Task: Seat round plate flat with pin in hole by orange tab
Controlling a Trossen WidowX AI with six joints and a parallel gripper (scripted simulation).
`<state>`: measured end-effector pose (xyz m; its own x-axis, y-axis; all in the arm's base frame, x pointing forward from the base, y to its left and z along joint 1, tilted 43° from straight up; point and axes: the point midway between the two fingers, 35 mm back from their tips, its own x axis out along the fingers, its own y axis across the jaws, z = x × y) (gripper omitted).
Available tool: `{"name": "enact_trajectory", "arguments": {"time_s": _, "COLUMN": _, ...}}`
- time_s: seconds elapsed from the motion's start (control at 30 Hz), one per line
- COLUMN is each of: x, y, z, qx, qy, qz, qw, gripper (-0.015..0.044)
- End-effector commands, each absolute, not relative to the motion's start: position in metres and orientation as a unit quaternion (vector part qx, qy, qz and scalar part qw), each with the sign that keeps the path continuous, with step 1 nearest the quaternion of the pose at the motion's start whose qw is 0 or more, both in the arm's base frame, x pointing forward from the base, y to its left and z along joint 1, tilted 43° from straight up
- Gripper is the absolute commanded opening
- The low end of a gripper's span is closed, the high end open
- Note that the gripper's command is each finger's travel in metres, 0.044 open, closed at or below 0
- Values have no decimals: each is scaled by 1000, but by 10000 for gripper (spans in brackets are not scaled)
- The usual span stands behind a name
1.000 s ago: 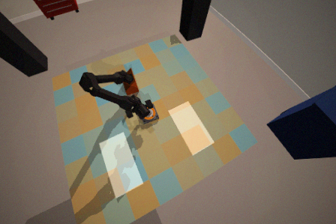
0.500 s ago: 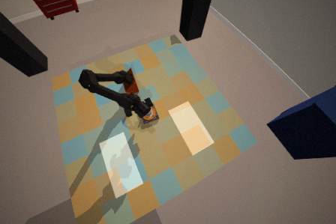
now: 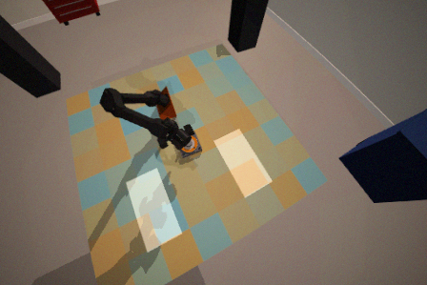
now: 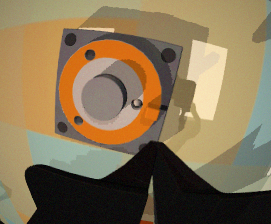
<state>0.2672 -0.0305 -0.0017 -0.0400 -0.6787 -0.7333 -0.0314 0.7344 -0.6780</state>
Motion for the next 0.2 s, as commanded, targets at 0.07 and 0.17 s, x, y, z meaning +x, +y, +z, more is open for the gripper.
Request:
{"name": "enact_trajectory", "arguments": {"time_s": 0.07, "x": 267, "y": -31, "z": -2, "qx": -265, "qy": 676, "qz": -251, "qw": 641, "gripper": 0}}
{"name": "enact_trajectory", "arguments": {"time_s": 0.17, "x": 267, "y": -31, "z": -2, "qx": -265, "qy": 676, "qz": -251, "qw": 641, "gripper": 0}}
